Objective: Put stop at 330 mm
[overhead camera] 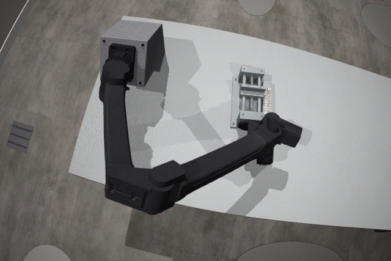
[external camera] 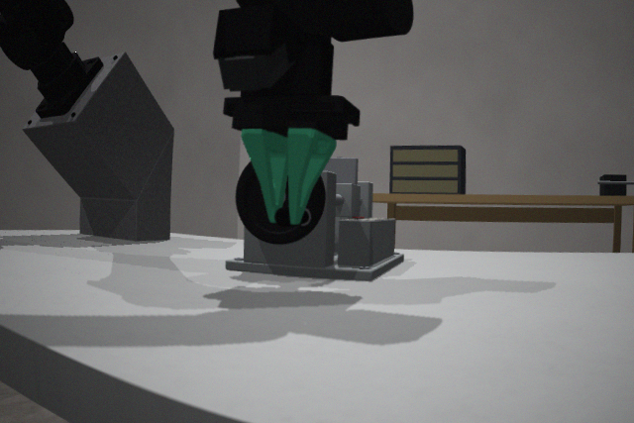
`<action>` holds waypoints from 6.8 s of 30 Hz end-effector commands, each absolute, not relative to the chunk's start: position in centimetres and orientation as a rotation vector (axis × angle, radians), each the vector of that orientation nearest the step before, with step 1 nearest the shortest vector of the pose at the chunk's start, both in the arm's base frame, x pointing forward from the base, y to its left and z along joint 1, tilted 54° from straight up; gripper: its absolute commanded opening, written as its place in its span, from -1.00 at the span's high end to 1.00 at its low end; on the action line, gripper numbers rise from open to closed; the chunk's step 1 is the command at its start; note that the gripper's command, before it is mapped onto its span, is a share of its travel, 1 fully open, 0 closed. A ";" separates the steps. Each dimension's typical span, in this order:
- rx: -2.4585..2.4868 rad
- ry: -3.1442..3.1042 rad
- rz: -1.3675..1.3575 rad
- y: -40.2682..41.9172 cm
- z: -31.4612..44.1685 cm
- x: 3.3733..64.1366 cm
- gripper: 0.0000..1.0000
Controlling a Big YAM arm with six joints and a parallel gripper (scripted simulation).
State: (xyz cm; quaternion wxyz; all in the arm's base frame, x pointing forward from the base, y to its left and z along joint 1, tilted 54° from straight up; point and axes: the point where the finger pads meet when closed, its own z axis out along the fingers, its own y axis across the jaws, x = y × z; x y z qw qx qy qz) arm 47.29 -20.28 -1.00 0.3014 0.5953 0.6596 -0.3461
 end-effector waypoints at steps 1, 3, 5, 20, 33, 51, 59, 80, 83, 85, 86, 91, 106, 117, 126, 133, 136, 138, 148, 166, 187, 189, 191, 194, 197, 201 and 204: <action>1.540 1.759 -0.844 -17.2 0.0 50.5 0.87; 1.541 1.752 -0.836 -17.1 0.5 50.6 0.87; 1.542 1.747 -0.830 -17.0 1.0 50.7 0.87; 1.545 1.738 -0.819 -16.0 2.3 50.5 0.87; 1.541 1.759 -0.845 -15.2 2.0 48.5 0.87; 1.542 1.759 -0.846 -14.4 2.9 46.3 0.87; 1.542 1.758 -0.848 -14.2 3.2 45.2 0.87; 1.555 1.750 -0.862 -16.4 2.7 43.1 0.87; 1.568 1.735 -0.859 -17.2 2.7 42.9 0.87; 1.567 1.734 -0.862 -17.3 2.6 42.7 0.87; 1.566 1.733 -0.862 -17.4 2.6 42.5 0.87; 1.566 1.742 -0.874 -17.5 2.4 42.0 0.87; 1.565 1.738 -0.868 -18.0 1.9 41.8 0.87; 1.566 1.743 -0.871 -18.4 1.5 41.3 0.87; 1.565 1.751 -0.879 -18.8 1.1 40.4 0.87; 1.563 1.758 -0.889 -19.2 0.2 40.3 0.87; 1.565 1.761 -0.885 -19.7 -0.3 40.2 0.87; 1.565 1.760 -0.886 -20.1 -0.5 40.2 0.87; 1.563 1.757 -0.890 -20.5 -0.8 40.2 0.87; 1.566 1.753 -0.883 -22.3 -1.7 42.2 0.87; 1.580 1.740 -0.876 -22.5 -2.3 45.1 0.87; 1.580 1.740 -0.877 -22.5 -2.3 45.6 0.87; 1.580 1.740 -0.877 -22.5 -2.3 45.6 0.87; 1.581 1.734 -0.871 -22.5 -2.3 46.0 0.87; 1.579 1.732 -0.867 -22.5 -2.3 46.2 0.87; 1.569 1.747 -0.870 -21.9 -2.3 46.5 0.87; 1.550 1.760 -0.859 -20.7 -2.2 47.4 0.87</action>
